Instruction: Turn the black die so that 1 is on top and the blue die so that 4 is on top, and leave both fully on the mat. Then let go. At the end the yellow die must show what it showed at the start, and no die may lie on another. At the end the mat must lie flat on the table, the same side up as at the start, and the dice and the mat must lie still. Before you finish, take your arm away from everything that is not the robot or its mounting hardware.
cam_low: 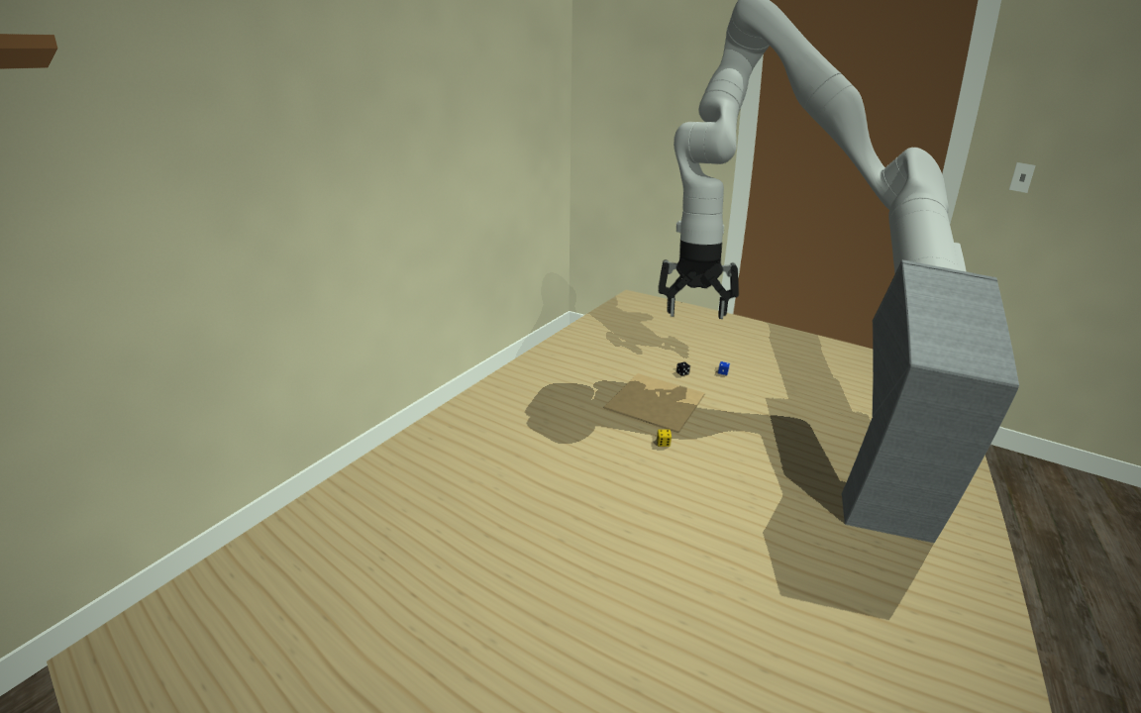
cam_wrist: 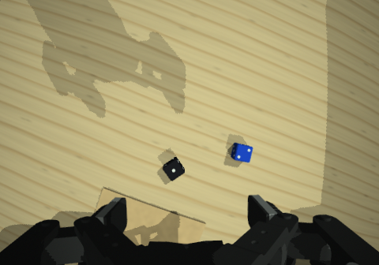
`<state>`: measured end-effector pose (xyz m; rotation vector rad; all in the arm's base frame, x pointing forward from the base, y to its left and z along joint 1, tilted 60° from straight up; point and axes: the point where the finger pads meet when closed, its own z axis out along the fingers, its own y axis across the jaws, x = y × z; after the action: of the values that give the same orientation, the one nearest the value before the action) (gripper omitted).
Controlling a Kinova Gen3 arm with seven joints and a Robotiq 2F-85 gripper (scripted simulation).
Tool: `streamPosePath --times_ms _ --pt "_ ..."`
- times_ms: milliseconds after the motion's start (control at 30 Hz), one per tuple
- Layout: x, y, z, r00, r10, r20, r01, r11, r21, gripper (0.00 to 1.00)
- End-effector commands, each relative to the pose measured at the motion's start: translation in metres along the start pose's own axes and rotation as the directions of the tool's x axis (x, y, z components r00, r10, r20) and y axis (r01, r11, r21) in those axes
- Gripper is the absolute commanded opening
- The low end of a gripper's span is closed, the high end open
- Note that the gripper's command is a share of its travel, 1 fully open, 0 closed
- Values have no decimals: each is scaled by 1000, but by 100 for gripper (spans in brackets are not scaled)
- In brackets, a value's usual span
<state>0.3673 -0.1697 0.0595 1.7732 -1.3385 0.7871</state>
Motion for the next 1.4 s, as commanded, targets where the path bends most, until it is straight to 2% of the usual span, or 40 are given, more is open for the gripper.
streamPosePath --times_ms 0,67,133,300,467,633,700,933,1200,1267,1367 --pt "-2 2 2 999 52 -2 -52 999 -5 100" --pt "-3 3 3 994 114 -1 -114 993 -10 100" --pt "-3 3 3 994 114 -1 -114 993 -10 100" --pt "-6 7 7 960 281 -1 -281 959 -24 100" --pt "-9 10 11 889 457 -7 -457 889 -35 100" --pt "-11 13 15 778 628 -16 -628 777 -42 100" --pt "-11 13 15 778 628 -16 -628 777 -42 100" --pt "-13 15 20 555 831 -31 -832 554 -41 100" --pt "-13 14 25 234 971 -40 -972 233 -27 100" --pt "-13 14 25 234 971 -40 -972 233 -27 100" --pt "-12 13 27 107 993 -39 -994 106 -20 100"
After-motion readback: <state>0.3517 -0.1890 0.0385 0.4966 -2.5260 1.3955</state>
